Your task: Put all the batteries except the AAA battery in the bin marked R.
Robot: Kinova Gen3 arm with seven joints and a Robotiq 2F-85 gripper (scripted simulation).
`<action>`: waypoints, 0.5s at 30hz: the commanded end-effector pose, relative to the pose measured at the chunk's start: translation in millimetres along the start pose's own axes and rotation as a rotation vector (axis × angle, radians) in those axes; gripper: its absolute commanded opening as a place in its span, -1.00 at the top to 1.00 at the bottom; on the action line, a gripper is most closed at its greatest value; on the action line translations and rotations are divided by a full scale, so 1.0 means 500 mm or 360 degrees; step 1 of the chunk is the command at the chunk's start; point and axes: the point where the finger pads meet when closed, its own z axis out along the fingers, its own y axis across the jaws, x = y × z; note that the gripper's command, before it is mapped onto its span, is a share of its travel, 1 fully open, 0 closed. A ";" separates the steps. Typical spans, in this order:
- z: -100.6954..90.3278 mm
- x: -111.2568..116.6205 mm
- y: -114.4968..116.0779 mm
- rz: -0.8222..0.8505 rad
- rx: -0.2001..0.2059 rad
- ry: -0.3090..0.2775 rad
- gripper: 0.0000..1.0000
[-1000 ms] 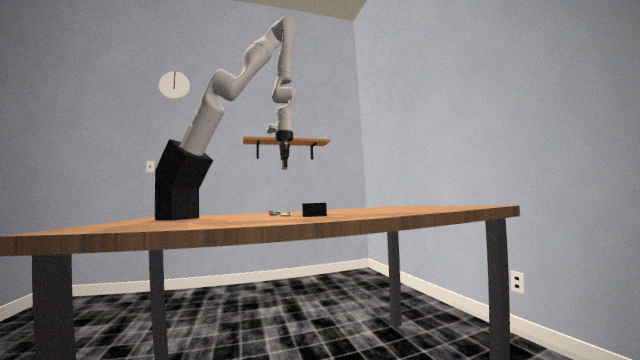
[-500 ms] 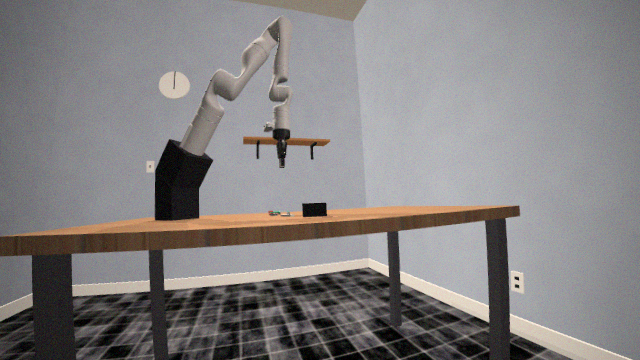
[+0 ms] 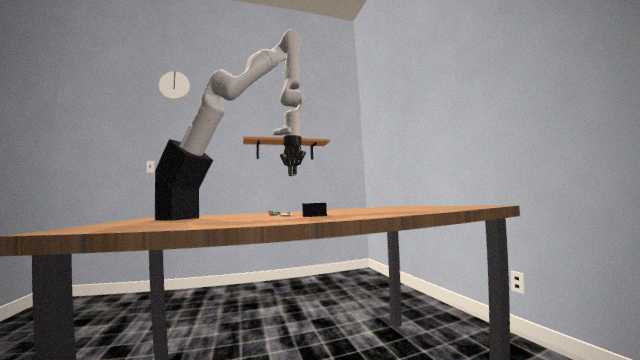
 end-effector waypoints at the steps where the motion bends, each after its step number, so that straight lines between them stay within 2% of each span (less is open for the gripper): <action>1: 0.052 0.027 -0.066 -0.0176 0.0054 -0.0019 0.82; 8: 0.118 0.040 -0.161 -0.0667 0.0042 0.0002 0.82; 10: 0.118 0.040 -0.161 -0.0667 0.0042 0.0002 0.82; 11: 0.128 0.042 -0.174 -0.0812 0.0058 -0.0008 0.82; 15: 0.158 0.048 -0.217 -0.0990 0.0027 0.0016 0.82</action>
